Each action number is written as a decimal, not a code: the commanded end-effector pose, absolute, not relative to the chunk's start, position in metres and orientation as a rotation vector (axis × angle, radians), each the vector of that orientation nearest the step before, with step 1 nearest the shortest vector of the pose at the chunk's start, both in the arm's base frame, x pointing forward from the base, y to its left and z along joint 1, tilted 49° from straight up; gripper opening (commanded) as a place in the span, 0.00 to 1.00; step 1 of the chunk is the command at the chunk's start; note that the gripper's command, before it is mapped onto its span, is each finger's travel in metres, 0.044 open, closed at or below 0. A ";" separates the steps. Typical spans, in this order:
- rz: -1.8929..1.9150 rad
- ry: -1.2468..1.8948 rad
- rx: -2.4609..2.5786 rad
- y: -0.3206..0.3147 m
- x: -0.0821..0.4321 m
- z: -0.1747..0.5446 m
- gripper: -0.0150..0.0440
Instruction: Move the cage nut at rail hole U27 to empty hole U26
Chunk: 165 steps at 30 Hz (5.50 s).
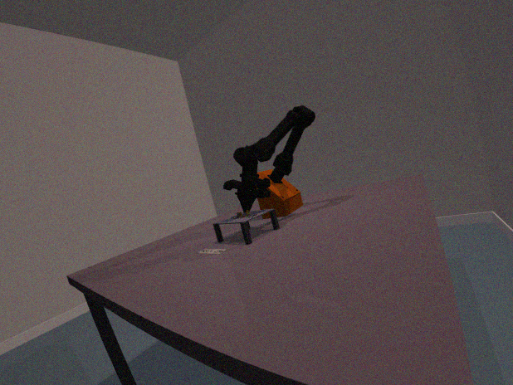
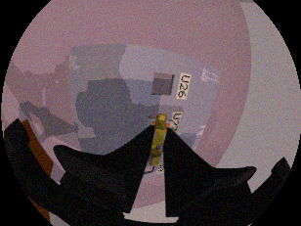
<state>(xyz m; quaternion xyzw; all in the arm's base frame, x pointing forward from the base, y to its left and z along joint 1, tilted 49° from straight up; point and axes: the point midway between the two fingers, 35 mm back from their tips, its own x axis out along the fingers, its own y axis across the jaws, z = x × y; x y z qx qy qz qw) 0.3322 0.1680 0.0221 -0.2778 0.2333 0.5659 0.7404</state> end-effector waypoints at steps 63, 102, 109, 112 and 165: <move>1.283 0.524 -0.604 0.166 0.334 0.024 0.30; 1.317 0.537 -0.597 0.165 0.336 0.026 0.30; 1.322 0.539 -0.596 0.165 0.336 0.026 0.30; 1.326 0.541 -0.596 0.164 0.337 0.026 0.30; 1.397 0.567 -0.582 0.164 0.341 0.027 0.30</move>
